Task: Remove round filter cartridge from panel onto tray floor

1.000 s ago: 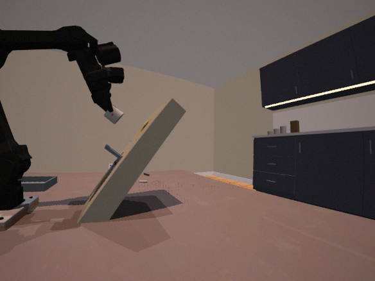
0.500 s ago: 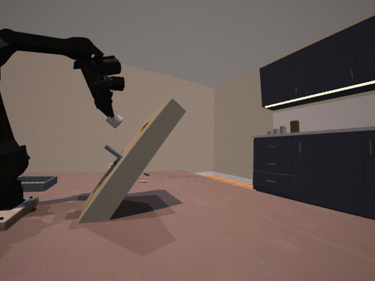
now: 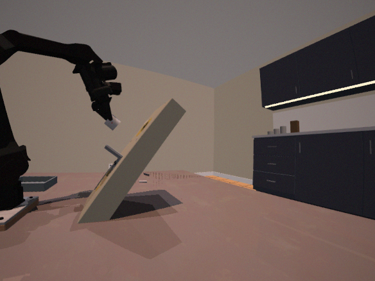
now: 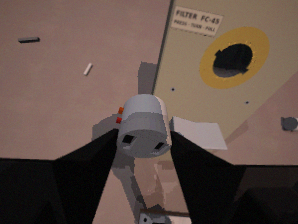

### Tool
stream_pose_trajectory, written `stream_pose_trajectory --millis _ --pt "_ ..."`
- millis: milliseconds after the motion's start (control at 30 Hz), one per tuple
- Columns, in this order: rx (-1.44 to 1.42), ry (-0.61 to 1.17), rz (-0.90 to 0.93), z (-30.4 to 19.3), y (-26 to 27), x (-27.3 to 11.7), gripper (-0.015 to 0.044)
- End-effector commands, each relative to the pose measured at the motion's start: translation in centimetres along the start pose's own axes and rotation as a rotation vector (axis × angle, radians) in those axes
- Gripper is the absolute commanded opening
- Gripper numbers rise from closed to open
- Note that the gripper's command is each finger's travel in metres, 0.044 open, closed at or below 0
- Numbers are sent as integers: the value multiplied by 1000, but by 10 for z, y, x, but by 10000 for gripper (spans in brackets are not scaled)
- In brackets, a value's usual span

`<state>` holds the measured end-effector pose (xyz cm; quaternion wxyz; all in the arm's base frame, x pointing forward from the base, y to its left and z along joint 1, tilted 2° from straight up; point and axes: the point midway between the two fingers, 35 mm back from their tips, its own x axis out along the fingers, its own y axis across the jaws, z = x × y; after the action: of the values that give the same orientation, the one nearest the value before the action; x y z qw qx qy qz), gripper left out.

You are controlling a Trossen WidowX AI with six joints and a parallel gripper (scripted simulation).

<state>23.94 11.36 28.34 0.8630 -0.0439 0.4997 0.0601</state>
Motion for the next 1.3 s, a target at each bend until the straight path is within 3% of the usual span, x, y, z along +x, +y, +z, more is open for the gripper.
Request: stream_pose_trajectory --millis 0,800,1267 --pt "-81 -3 50 -5 16 -2 0" --pt "-656 -1 386 -70 123 -30 0" --pt "-886 -6 521 -108 155 -47 0"
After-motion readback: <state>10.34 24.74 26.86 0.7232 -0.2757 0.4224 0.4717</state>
